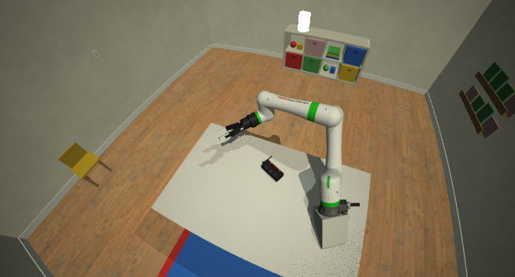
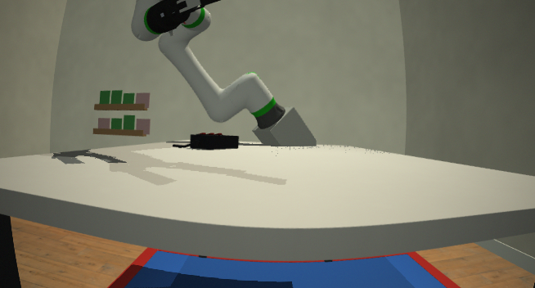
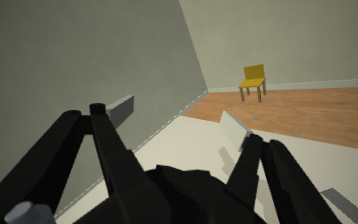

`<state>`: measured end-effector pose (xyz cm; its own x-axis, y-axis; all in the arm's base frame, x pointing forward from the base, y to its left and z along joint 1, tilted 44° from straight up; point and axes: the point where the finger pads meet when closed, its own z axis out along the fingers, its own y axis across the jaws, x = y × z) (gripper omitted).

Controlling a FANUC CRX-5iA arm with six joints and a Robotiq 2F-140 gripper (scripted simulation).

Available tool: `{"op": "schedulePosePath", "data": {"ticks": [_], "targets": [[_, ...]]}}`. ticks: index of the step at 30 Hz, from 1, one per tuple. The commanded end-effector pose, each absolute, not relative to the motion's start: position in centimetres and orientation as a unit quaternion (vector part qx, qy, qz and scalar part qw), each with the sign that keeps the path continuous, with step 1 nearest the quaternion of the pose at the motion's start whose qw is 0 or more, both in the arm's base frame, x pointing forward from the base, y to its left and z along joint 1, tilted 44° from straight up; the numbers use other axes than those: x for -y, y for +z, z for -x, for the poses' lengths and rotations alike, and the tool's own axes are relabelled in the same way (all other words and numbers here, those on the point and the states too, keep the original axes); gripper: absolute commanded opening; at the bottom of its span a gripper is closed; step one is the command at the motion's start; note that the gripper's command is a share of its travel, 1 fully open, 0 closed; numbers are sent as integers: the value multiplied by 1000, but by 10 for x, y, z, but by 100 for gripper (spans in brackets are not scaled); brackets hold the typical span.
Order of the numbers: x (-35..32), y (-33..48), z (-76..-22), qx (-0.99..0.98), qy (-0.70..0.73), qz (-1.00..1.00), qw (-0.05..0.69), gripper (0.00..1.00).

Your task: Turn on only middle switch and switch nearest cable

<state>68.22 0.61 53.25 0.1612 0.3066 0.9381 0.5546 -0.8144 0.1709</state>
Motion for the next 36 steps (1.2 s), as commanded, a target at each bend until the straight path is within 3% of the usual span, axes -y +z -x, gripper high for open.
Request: {"op": "schedulePosePath", "data": {"ticks": [1, 20, 36], "targets": [[-6, 533, -682, 286, -581, 754, 107, 100], [-9, 527, -679, 286, -575, 759, 109, 100], [-34, 366, -558, 269, -367, 882, 122, 100]]}}
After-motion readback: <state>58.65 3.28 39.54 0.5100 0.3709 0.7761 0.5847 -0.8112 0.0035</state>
